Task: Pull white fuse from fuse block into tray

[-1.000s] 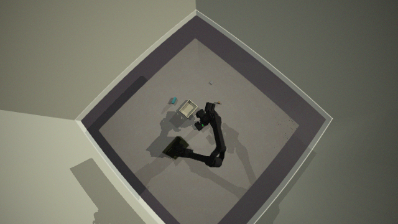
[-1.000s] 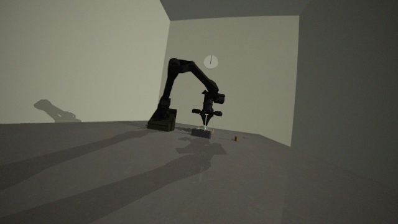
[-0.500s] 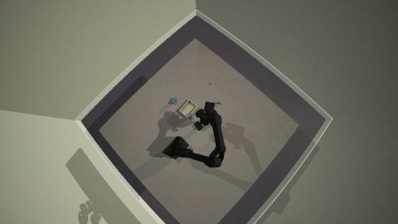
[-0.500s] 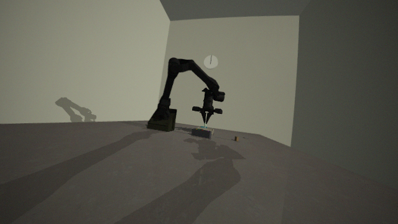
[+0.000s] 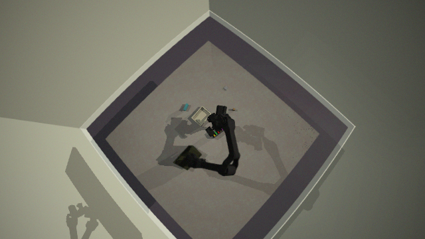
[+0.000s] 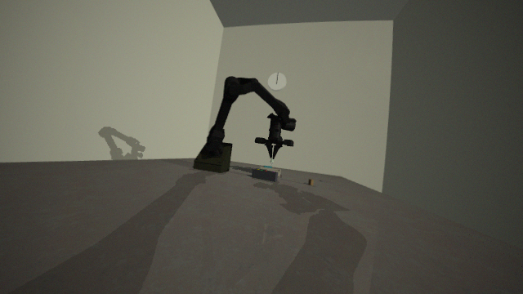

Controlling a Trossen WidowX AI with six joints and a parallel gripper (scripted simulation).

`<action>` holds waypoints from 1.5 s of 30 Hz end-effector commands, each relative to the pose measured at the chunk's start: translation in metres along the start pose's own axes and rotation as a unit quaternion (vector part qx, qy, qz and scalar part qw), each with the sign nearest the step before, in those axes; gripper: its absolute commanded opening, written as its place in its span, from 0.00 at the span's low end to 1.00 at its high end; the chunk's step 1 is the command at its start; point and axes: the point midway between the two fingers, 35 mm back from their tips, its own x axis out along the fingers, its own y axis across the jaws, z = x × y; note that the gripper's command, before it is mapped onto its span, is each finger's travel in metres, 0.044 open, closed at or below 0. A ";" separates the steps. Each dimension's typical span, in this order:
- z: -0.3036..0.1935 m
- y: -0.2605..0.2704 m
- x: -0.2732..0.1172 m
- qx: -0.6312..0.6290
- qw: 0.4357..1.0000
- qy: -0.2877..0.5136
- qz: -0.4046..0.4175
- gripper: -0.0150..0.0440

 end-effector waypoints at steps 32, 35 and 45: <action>0.160 0.052 0.003 0.000 1.000 -0.001 0.004 0.25; 0.161 0.052 0.007 0.000 1.000 -0.001 0.004 0.25; 0.161 0.052 0.023 0.000 1.000 -0.001 0.004 0.25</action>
